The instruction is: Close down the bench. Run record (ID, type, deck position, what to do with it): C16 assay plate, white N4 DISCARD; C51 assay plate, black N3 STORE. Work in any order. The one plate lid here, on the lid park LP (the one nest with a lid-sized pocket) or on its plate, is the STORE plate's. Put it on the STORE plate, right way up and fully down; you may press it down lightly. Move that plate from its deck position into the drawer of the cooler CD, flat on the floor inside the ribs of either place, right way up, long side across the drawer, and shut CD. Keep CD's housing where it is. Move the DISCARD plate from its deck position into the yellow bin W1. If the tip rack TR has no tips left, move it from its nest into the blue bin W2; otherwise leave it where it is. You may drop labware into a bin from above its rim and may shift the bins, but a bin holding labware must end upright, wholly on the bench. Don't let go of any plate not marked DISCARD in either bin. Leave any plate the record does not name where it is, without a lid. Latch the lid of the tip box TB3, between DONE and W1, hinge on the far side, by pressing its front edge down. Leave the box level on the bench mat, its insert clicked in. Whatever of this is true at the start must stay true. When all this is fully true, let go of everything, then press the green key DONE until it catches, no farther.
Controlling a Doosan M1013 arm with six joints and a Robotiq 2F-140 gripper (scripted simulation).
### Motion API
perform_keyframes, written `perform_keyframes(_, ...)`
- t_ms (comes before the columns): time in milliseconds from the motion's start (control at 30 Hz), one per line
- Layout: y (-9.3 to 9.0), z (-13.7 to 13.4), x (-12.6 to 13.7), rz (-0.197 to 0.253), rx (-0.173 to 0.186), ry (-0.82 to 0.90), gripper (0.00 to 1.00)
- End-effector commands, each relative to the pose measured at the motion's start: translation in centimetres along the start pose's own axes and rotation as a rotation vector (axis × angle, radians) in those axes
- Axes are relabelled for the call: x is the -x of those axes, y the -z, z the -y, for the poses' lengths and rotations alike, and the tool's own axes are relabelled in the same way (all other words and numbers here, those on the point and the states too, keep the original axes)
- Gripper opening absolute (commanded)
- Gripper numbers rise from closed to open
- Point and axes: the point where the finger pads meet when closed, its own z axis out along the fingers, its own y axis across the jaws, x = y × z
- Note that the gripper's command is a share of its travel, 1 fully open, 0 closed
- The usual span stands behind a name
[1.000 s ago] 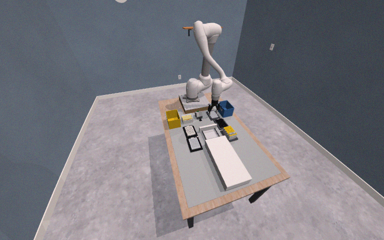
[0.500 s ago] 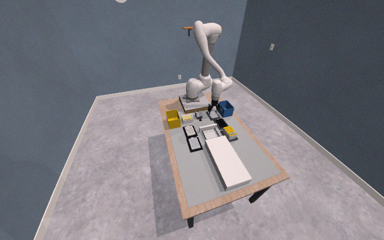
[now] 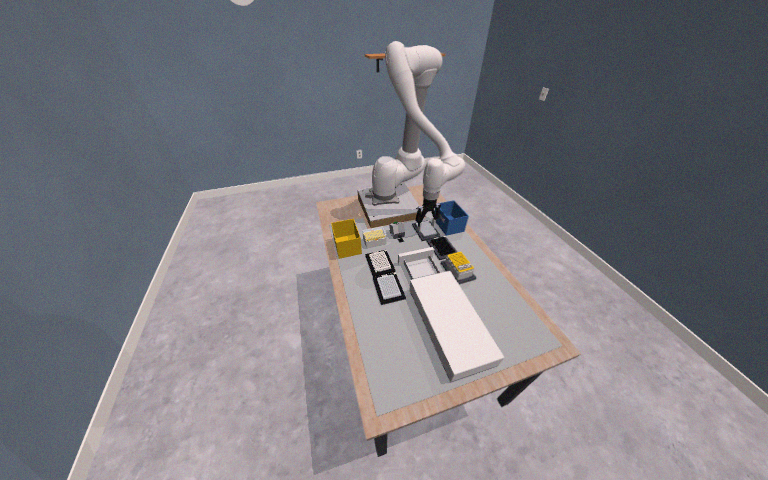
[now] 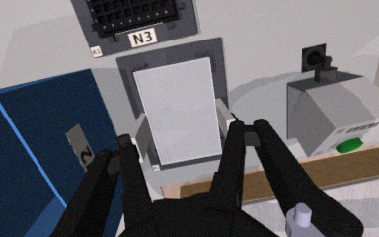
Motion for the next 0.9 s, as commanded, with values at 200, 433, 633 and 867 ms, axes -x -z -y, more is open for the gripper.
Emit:
perform_keyframes(200,0.3,0.0,0.0,0.0,0.0,0.0,0.0)
perform_keyframes(433,0.5,0.0,0.0,0.0,0.0,0.0,0.0)
perform_keyframes(633,1.0,0.0,0.0,0.0,0.0,0.0,0.0)
perform_keyframes(867,2.0,0.0,0.0,0.0,0.0,0.0,0.0)
